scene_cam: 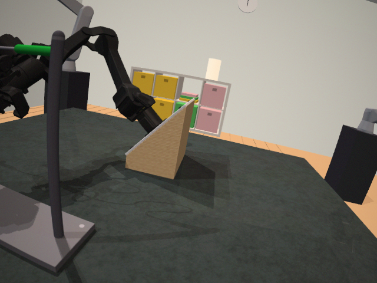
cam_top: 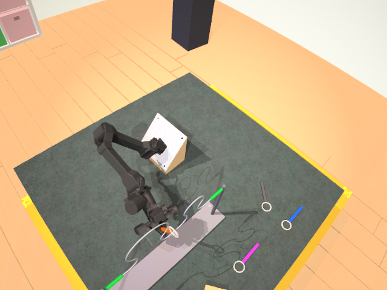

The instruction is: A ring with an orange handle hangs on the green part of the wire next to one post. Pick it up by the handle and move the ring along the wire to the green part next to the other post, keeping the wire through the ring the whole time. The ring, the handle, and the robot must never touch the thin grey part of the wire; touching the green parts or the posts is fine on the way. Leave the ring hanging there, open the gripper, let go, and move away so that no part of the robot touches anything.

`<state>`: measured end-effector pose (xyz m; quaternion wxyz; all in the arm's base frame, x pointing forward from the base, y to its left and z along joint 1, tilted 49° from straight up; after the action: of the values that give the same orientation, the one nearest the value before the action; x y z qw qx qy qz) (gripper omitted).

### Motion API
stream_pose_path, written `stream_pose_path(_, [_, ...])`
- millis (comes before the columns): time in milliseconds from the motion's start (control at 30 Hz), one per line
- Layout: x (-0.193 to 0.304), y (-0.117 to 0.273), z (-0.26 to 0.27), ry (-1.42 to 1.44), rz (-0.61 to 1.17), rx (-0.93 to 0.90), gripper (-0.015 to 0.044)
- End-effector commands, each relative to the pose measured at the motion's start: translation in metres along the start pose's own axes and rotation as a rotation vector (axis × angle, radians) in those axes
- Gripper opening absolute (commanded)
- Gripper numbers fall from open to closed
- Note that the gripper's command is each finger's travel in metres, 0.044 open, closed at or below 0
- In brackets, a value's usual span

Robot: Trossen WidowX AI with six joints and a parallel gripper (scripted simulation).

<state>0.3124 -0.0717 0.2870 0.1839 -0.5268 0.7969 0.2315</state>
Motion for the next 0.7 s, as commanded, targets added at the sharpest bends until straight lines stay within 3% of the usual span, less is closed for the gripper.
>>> stream_pose_path(0, [-0.001, 0.001, 0.006, -0.014, -0.001, -0.006, -0.0150])
stream_pose_path(667, [-0.004, 0.006, 0.039, -0.147, 0.011, -0.085, -0.0150])
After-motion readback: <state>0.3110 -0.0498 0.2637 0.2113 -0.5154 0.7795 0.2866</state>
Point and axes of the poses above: the point midway between the two fingers, 35 mm back from their tips, its own y axis back along the fingers, its own z axis across the jaws, x = y × z, the point moved 6 cm from there along y, back along the fingers, and after that the axes turned 3 degrees about y, right-handed, at the moved point
